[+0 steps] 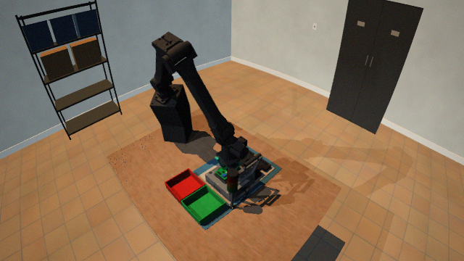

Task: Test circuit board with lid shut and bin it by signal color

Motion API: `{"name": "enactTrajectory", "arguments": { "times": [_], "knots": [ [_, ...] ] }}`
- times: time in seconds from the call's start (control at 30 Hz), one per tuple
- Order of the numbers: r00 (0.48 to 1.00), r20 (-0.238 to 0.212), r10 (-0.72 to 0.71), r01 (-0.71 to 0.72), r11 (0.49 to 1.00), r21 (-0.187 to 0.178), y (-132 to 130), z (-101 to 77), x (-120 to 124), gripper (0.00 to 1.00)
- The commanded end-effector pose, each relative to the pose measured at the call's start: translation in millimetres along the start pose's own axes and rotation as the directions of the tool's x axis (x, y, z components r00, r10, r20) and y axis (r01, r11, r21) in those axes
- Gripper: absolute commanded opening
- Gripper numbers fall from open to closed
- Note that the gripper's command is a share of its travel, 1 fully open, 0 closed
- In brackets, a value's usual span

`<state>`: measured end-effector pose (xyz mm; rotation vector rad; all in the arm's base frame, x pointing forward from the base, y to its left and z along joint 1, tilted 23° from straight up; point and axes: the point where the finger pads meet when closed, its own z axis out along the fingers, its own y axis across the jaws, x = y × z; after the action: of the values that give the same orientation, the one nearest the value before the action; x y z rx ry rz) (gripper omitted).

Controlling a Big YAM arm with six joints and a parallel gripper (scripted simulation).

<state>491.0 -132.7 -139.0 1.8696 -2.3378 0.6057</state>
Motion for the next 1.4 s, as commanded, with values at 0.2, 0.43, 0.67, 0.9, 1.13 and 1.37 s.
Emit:
{"name": "enactTrajectory", "arguments": {
  "times": [0.2,0.43,0.67,0.9,1.13,1.37],
  "knots": [
    [1.0,0.001,0.013,-0.013,1.0,0.02,-10.6,-0.5,7.7,0.72],
    [1.0,0.001,0.012,-0.012,1.0,0.016,-9.3,-0.4,7.7,0.72],
    [1.0,0.001,0.012,-0.012,1.0,0.016,-9.3,-0.4,7.7,0.72],
    [1.0,0.001,0.012,-0.012,1.0,0.016,-9.3,-0.4,7.7,0.72],
    [1.0,0.001,0.012,-0.012,1.0,0.016,-9.3,-0.4,7.7,0.72],
    [1.0,0.001,0.012,-0.012,1.0,0.016,-9.3,-0.4,7.7,0.72]
  ]
}}
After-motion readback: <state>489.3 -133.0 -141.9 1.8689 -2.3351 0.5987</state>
